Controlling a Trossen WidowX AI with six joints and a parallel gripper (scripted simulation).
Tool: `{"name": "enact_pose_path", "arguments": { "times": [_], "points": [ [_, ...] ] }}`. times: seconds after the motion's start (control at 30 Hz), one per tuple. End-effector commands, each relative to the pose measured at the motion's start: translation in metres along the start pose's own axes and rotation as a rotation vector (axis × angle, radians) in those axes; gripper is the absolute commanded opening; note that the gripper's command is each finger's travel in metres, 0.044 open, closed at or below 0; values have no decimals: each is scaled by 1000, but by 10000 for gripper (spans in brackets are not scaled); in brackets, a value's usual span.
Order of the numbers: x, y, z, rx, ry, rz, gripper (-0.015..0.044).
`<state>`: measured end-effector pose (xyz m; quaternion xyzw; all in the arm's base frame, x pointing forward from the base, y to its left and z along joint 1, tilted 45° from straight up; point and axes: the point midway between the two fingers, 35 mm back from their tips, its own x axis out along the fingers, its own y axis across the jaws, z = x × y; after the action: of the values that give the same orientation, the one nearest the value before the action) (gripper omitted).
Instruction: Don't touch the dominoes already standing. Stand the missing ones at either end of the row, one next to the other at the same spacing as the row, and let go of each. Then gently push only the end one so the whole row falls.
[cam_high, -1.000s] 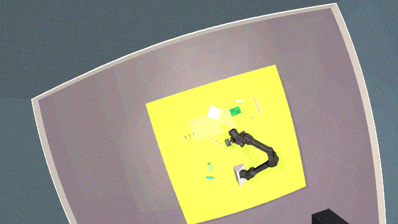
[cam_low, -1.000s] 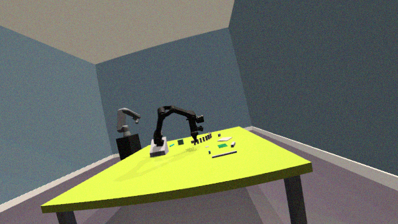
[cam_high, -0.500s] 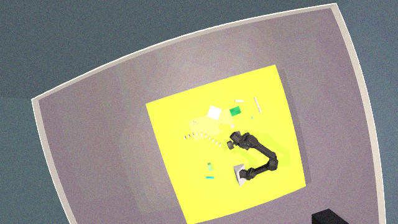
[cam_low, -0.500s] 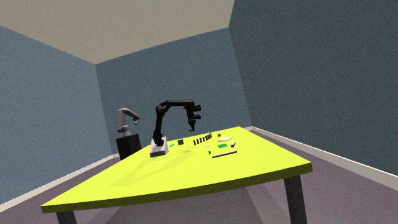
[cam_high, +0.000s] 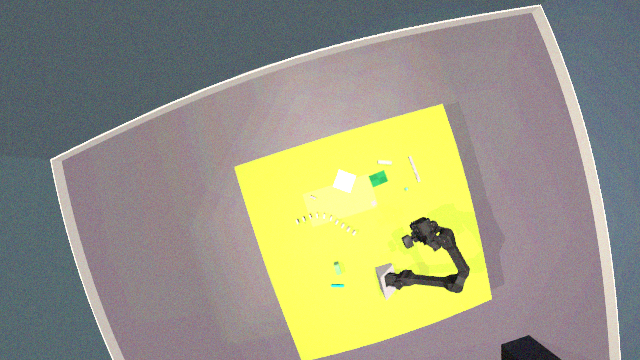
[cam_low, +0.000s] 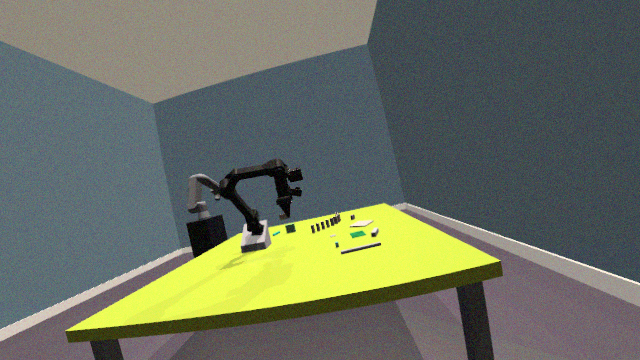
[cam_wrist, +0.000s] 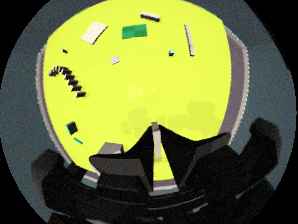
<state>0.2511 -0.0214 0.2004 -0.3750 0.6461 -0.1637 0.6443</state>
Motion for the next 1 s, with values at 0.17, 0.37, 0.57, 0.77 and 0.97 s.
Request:
{"name": "enact_pose_path", "arguments": {
  "times": [0.17, 0.37, 0.57, 0.77, 0.97],
  "points": [
    [2, -15, -30, -22, -1, -9, 24],
    [11, -9, -35, -14, 6, 73, 24],
    [25, 2, -42, 1, -3, 208, 24],
    [35, 12, -47, 18, -39, 334, 24],
    [43, 20, -48, 37, -98, 446, 24]
  ]
}}
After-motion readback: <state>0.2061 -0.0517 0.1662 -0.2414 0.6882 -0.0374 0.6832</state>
